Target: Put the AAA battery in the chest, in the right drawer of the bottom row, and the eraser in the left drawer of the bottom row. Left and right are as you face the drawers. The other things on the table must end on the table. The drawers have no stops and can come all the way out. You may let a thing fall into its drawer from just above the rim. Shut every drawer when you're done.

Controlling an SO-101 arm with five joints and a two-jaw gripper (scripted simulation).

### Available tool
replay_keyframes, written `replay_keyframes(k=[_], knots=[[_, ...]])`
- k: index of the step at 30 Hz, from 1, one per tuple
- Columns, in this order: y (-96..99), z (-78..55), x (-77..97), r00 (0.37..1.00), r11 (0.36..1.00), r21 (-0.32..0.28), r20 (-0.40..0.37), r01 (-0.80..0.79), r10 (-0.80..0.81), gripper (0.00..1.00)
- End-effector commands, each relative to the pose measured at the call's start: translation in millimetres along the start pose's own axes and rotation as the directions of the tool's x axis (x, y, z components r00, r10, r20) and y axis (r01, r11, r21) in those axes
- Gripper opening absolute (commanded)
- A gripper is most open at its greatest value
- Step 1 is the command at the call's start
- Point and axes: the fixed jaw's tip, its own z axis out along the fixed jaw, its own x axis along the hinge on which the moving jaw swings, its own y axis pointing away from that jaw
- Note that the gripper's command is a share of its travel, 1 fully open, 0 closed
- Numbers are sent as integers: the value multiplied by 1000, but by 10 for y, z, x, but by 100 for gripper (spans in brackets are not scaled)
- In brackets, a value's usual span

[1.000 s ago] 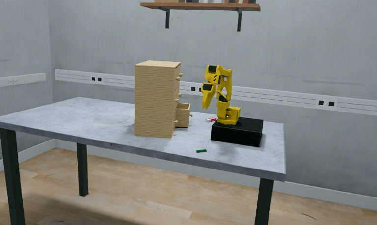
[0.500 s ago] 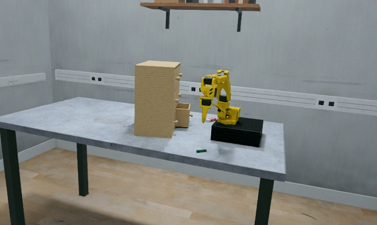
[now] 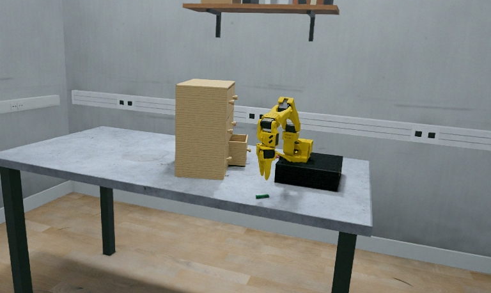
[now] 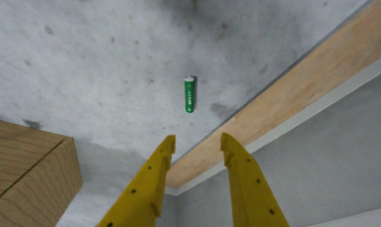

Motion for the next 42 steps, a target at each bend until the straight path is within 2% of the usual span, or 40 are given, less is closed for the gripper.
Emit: replay_keyframes(k=[1, 28, 42], knots=[[-20, 31, -4, 1000, 1000, -9, 12, 25, -25, 19], [-21, 31, -4, 1000, 1000, -9, 12, 25, -25, 19], [-19, 181, -5, 1000, 1000, -9, 12, 25, -25, 19]])
